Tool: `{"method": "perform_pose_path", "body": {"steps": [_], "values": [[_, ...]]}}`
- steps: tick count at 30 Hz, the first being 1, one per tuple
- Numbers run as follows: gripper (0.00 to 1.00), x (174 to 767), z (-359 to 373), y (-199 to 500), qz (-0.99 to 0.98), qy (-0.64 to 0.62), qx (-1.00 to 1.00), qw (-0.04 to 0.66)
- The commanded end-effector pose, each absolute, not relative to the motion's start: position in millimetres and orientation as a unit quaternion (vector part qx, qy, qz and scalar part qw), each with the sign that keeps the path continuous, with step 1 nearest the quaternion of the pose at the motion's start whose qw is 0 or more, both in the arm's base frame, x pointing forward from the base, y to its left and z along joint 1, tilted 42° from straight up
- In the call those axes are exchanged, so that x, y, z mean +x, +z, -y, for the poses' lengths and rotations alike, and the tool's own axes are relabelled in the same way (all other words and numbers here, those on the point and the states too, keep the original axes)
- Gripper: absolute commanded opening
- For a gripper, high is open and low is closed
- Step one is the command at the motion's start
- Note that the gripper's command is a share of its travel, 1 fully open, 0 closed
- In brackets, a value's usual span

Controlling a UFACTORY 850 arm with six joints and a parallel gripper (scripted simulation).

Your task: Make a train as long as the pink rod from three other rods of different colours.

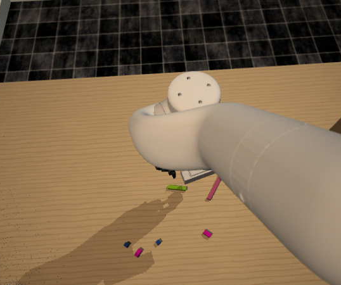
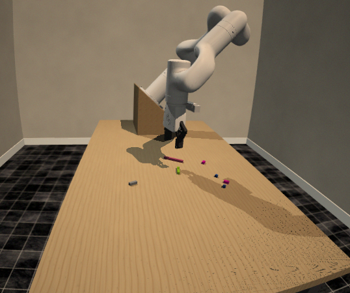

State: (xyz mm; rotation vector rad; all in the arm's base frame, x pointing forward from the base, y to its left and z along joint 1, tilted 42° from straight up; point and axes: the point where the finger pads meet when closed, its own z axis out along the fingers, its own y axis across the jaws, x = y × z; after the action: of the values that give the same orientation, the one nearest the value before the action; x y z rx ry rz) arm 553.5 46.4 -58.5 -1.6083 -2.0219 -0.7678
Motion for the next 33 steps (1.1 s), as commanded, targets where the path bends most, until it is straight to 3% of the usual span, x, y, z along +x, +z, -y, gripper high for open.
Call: {"method": "perform_pose_path", "body": {"steps": [1,33], "values": [[1.00,556,-45,-61,0.776,-0.300,-0.520,0.193],[1.00,567,-44,-78,0.925,-0.354,-0.133,0.044]]}}
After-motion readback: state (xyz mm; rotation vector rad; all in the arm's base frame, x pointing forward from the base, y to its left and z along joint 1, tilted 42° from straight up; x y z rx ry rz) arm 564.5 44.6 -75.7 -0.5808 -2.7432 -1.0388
